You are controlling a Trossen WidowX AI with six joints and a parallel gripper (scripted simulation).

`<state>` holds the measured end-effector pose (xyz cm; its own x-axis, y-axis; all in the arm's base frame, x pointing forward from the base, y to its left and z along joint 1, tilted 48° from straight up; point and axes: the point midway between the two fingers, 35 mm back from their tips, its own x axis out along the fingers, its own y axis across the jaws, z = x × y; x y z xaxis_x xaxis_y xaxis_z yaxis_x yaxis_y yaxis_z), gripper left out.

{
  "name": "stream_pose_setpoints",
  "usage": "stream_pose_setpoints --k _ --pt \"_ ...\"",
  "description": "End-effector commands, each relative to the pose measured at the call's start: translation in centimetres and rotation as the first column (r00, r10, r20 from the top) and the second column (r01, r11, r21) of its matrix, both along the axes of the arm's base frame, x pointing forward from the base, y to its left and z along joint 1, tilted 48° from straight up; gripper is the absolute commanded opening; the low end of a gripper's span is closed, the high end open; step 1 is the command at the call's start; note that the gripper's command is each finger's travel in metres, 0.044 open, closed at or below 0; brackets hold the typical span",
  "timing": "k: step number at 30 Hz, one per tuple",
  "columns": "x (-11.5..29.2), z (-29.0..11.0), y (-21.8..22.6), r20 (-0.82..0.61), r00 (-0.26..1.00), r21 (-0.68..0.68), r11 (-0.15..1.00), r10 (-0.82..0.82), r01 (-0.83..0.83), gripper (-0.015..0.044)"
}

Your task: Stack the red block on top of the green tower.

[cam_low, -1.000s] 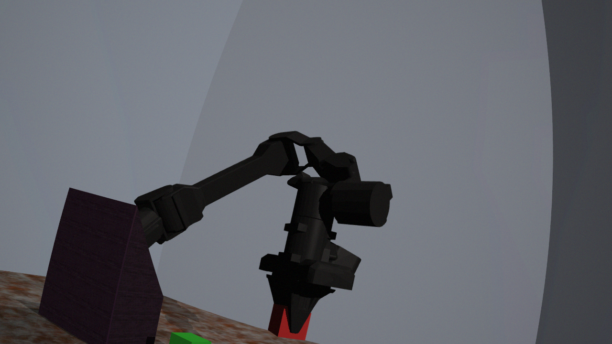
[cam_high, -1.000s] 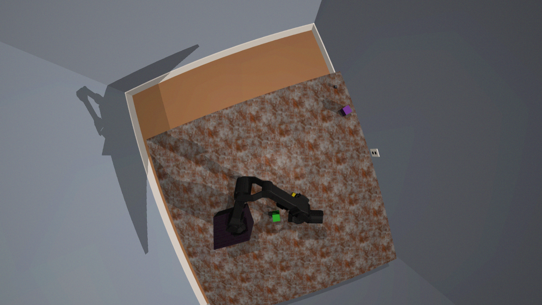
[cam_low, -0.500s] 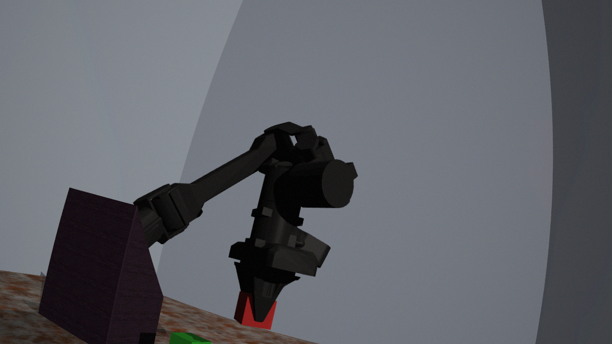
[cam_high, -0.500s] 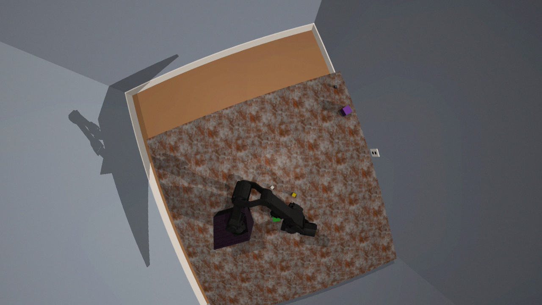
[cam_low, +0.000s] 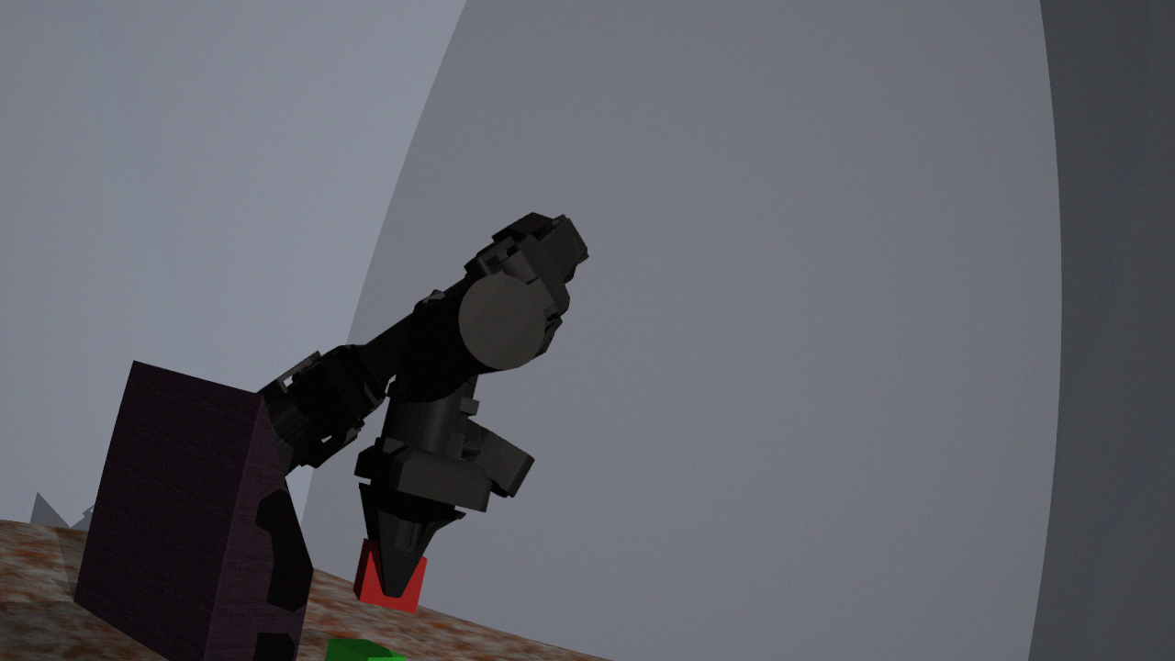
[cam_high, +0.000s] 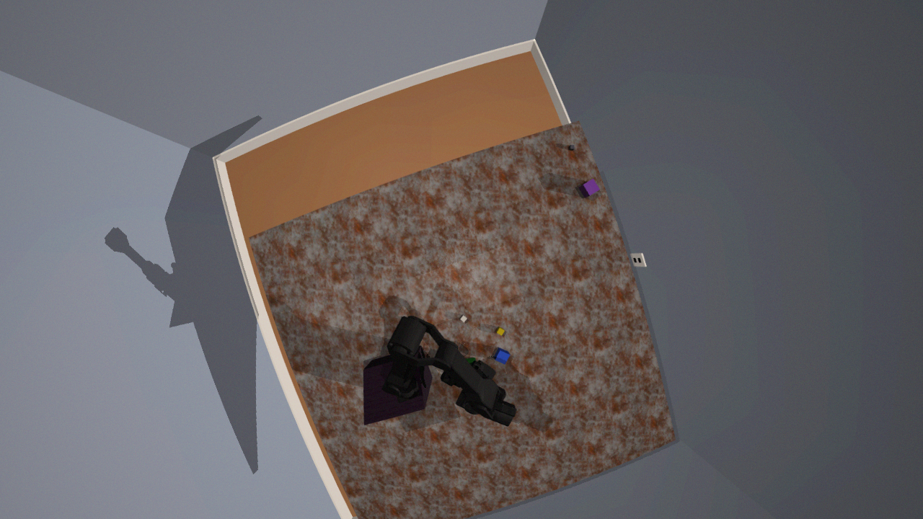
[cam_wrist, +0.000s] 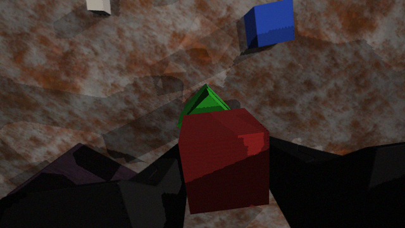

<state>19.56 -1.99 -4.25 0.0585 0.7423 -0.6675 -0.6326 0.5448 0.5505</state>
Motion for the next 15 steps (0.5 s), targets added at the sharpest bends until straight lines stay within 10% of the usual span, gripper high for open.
stream_pose_setpoints --k 1,15 --pt "-0.3 -0.3 0.4 0.008 1.0 -0.005 1.0 0.008 -0.008 0.0" --pt "-0.1 -2.5 2.8 0.009 1.0 -0.003 1.0 0.009 -0.008 0.0"
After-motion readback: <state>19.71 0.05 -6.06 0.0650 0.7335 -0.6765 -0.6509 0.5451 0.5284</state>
